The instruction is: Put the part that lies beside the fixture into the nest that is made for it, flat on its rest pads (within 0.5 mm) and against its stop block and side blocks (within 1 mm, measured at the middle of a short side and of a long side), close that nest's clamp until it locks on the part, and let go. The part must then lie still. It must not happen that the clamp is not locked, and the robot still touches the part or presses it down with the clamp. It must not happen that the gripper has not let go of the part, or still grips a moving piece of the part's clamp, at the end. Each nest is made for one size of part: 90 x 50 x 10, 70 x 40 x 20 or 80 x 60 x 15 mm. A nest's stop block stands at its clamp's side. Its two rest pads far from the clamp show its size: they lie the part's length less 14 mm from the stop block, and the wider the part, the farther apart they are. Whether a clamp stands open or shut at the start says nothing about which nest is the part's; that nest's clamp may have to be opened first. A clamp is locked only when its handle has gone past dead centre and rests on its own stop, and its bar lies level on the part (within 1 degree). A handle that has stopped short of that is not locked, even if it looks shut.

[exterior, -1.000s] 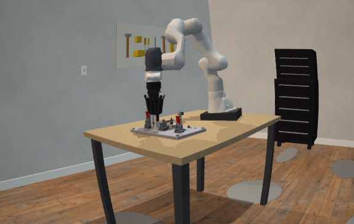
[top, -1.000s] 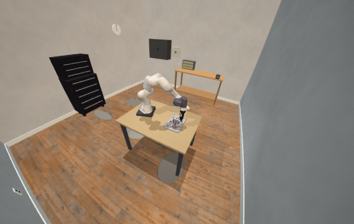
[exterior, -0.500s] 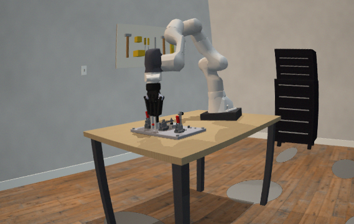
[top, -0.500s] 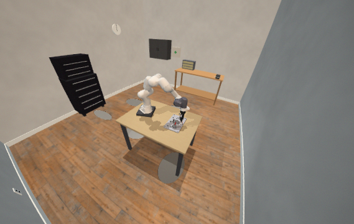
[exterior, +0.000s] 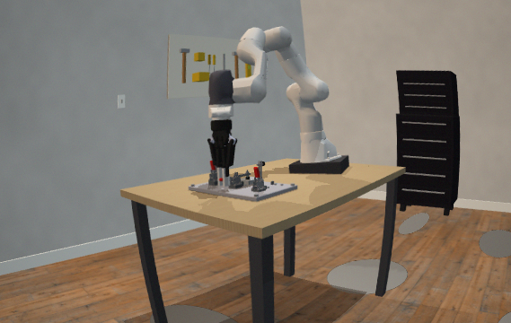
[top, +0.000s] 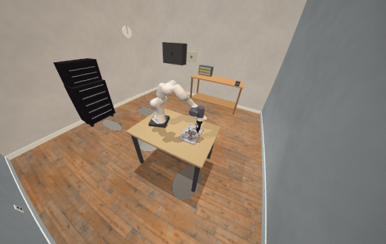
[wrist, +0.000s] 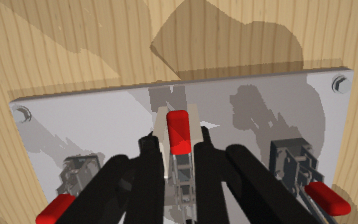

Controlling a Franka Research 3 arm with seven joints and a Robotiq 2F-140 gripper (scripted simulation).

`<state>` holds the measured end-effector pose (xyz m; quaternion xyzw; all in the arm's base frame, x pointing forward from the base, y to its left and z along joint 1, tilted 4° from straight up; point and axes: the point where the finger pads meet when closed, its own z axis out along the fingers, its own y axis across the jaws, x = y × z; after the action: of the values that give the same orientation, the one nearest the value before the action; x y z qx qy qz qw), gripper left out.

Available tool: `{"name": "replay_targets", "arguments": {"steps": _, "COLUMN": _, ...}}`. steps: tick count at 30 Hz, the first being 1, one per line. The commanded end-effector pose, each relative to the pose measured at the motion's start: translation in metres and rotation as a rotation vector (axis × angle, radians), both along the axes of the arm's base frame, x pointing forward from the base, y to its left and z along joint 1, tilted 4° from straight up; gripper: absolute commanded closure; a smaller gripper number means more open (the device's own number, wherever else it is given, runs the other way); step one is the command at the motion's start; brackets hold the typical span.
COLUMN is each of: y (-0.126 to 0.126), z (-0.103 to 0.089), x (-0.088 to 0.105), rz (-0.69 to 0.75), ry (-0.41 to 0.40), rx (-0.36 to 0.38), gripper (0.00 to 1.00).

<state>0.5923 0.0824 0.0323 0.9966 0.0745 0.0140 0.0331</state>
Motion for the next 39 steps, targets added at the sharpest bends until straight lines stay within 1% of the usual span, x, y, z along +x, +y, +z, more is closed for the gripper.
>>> {"name": "replay_targets", "arguments": {"steps": 1, "y": -0.0013, "z": -0.0064, "x": 0.0000, "rz": -0.002, "ry": 0.001, "rx": 0.001, "gripper": 1.00}}
{"name": "replay_targets", "arguments": {"steps": 14, "y": -0.0013, "z": -0.0064, "x": 0.0000, "rz": -0.002, "ry": 0.001, "rx": 0.001, "gripper": 1.00}}
{"name": "replay_targets", "arguments": {"steps": 15, "y": -0.0013, "z": -0.0064, "x": 0.0000, "rz": -0.002, "ry": 0.001, "rx": 0.001, "gripper": 0.72}}
{"name": "replay_targets", "arguments": {"steps": 39, "y": -0.0013, "z": -0.0064, "x": 0.0000, "rz": -0.002, "ry": 0.001, "rx": 0.001, "gripper": 0.72}}
